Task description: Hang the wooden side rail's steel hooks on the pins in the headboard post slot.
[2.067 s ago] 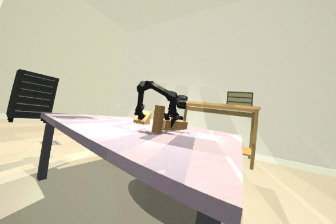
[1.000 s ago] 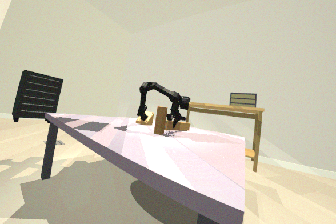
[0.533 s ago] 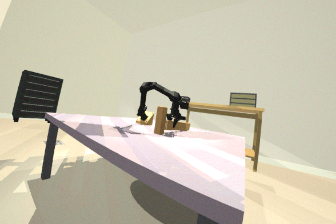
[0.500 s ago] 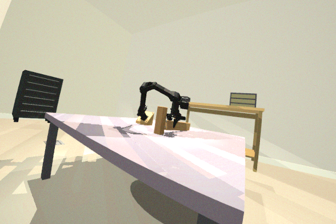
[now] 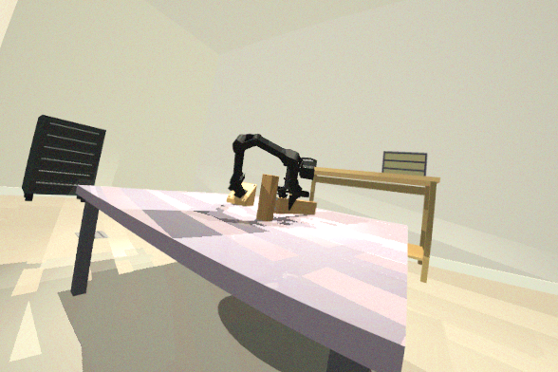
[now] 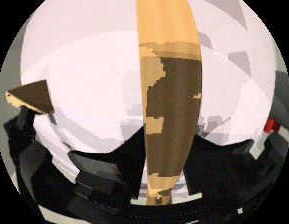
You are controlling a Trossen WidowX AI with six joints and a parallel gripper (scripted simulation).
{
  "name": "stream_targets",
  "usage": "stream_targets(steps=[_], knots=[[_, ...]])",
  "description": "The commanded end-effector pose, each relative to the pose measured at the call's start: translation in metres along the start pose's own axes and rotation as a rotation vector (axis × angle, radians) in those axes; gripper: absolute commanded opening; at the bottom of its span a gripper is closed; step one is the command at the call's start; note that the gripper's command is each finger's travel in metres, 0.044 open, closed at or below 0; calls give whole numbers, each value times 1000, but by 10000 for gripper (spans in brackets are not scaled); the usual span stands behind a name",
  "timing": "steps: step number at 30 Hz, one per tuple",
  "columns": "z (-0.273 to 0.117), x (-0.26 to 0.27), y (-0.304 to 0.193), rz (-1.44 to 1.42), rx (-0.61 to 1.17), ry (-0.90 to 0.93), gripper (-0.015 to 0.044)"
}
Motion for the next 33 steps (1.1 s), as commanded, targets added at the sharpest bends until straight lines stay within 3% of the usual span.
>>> stream_targets(steps=[1, 33], knots=[[-4, -4, 1, 7, -12, -13, 0], [-4, -8, -1, 7, -12, -13, 0]])
Point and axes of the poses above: the point midway between the two fingers, 35 mm back from their tips, its own z axis out along the fingers, its own x axis across the jaws, y = z × x, the point moved 1 cm from there along -z, back along the fingers, and after that the axes turned 14 degrees about z, right-handed, at the moved point
